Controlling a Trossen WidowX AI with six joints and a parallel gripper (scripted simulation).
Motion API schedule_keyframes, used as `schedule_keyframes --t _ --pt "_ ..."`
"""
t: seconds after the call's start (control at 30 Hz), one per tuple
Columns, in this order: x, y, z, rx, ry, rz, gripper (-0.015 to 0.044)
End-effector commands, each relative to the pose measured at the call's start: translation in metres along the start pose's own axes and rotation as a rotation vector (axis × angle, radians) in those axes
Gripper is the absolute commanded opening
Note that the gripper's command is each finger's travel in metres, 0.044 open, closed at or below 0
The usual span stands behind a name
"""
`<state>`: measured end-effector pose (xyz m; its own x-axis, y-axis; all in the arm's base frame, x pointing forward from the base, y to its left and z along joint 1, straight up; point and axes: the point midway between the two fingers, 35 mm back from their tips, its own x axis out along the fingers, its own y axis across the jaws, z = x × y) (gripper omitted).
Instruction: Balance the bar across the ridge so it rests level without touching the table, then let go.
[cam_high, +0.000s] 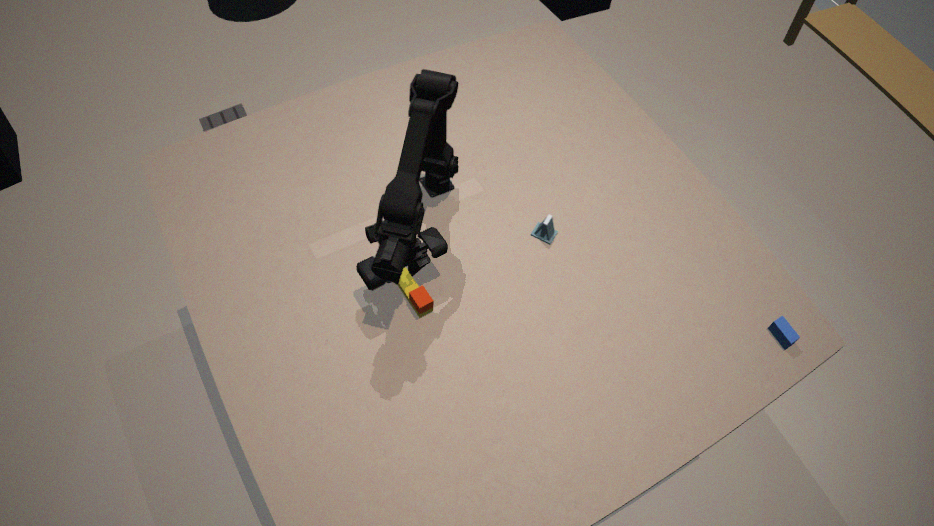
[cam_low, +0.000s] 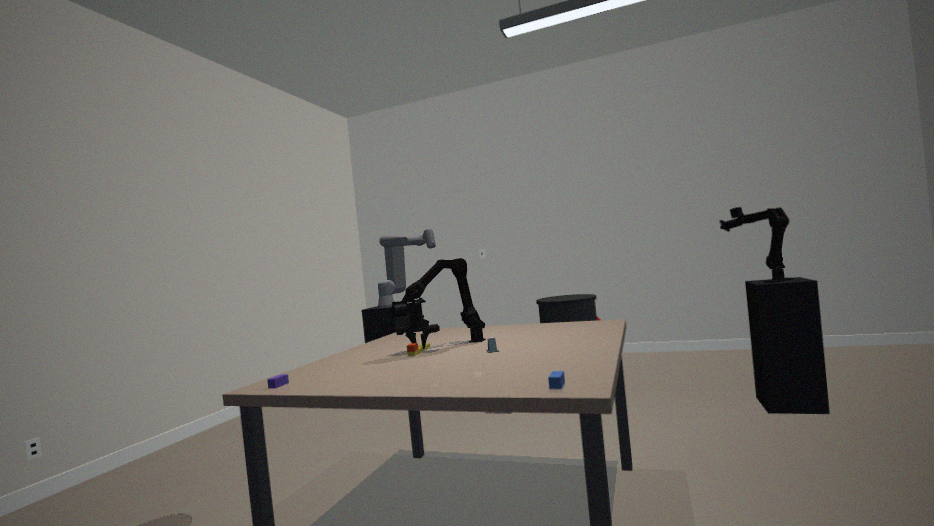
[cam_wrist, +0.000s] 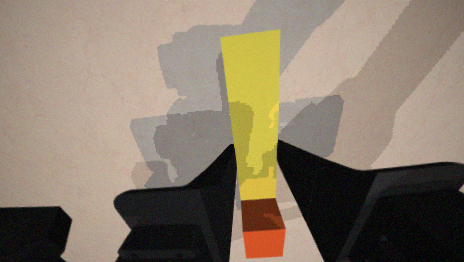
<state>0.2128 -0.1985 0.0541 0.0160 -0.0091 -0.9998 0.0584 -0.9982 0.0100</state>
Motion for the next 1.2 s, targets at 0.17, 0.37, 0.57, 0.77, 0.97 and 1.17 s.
schedule_keyframes --t 0.17,0.37,0.57,0.77,0.97,1.17 --pt "-0.026 0.004 -0.004 0.002 0.008 0.01 0.0" --pt "-0.041 0.005 -0.004 0.002 0.008 0.011 0.0" --pt "-0.056 0.004 -0.004 0.003 0.007 0.011 0.0" --pt "-0.072 0.004 -0.003 0.004 0.007 0.012 0.0" --pt "-0.087 0.002 -0.002 0.005 0.006 0.012 0.0" --pt "-0.099 0.0 0.0 0.006 0.005 0.012 0.0"
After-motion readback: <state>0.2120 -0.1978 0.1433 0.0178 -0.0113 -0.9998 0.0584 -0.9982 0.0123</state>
